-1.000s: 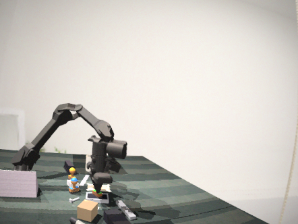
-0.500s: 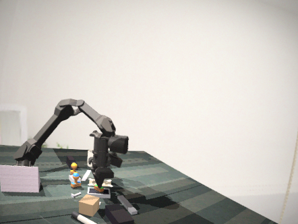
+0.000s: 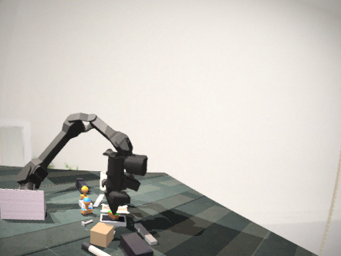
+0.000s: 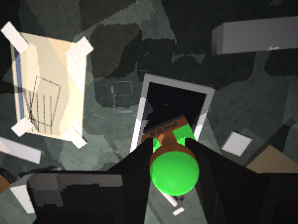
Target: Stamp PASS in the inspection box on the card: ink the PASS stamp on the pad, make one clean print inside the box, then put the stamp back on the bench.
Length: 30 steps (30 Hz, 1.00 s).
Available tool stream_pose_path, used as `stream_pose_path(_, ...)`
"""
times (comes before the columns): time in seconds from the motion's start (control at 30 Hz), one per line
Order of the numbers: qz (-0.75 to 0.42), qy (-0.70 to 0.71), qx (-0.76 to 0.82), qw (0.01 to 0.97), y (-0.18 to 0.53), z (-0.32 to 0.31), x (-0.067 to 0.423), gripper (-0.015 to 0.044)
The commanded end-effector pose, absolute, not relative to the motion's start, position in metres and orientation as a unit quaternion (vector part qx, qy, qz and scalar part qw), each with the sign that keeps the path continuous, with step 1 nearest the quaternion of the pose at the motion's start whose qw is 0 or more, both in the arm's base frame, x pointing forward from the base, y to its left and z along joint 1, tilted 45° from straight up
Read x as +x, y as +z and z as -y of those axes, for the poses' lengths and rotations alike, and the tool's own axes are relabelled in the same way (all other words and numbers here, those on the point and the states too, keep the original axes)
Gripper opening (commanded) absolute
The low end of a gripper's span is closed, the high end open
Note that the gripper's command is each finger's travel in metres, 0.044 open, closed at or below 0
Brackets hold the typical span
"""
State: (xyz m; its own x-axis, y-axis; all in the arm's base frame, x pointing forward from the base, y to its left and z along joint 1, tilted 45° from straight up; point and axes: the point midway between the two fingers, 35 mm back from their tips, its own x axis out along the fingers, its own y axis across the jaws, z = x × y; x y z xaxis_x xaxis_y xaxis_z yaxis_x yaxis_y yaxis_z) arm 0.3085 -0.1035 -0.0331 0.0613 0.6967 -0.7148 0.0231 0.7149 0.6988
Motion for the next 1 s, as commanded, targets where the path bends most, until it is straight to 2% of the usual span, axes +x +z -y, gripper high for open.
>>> stream_pose_path(0.0, -0.637, 0.251, 0.281, 0.673, -0.031, 0.106, 0.308, 0.0)
stream_pose_path(0.97, -0.637, 0.25, 0.281, 0.673, -0.009, 0.129, 0.307, 0.0)
